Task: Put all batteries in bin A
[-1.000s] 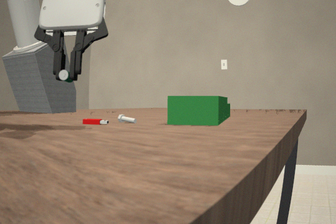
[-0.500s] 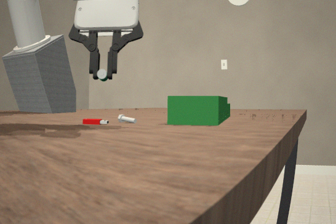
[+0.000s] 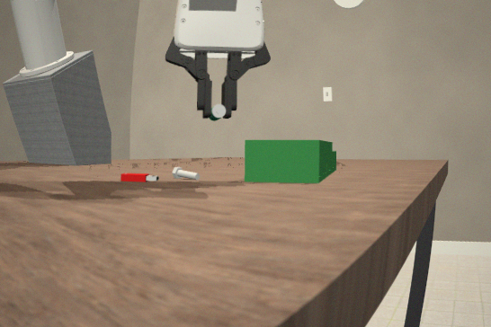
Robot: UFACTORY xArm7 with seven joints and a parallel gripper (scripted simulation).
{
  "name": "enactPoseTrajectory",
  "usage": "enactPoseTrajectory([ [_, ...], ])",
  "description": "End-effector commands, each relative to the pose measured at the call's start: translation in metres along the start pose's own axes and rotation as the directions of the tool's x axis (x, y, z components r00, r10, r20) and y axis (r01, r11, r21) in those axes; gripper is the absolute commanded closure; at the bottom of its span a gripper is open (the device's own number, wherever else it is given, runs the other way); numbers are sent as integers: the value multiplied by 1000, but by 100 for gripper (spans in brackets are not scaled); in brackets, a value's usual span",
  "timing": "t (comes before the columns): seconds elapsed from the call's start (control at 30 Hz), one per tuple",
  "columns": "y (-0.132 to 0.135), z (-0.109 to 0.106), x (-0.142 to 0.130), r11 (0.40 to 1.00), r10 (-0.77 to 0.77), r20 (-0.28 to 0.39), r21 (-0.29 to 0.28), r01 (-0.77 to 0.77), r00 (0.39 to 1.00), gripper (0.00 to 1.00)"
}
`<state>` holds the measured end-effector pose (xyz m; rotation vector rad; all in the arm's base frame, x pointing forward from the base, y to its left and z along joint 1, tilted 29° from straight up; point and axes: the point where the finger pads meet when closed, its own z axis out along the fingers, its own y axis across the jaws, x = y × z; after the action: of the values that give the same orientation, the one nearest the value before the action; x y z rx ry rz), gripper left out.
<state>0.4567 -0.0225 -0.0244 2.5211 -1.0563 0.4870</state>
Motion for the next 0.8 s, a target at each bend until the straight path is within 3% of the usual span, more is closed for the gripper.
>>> enactPoseTrajectory([
  [0.0, -21, 0, -6, 995, 100, -4, 0, -100, 995, 100],
  [0.17, -49, 0, -17, 965, 264, 0, 1, -264, 965, 100],
  [0.23, -49, 0, -17, 965, 264, 0, 1, -264, 965, 100],
  [0.27, -55, 0, -20, 938, 346, 1, 2, -346, 938, 100],
  [0.43, -83, 0, -31, 887, 462, -1, 2, -462, 887, 100],
  [0.77, -90, 0, -33, 881, 472, -3, 2, -472, 881, 100],
])
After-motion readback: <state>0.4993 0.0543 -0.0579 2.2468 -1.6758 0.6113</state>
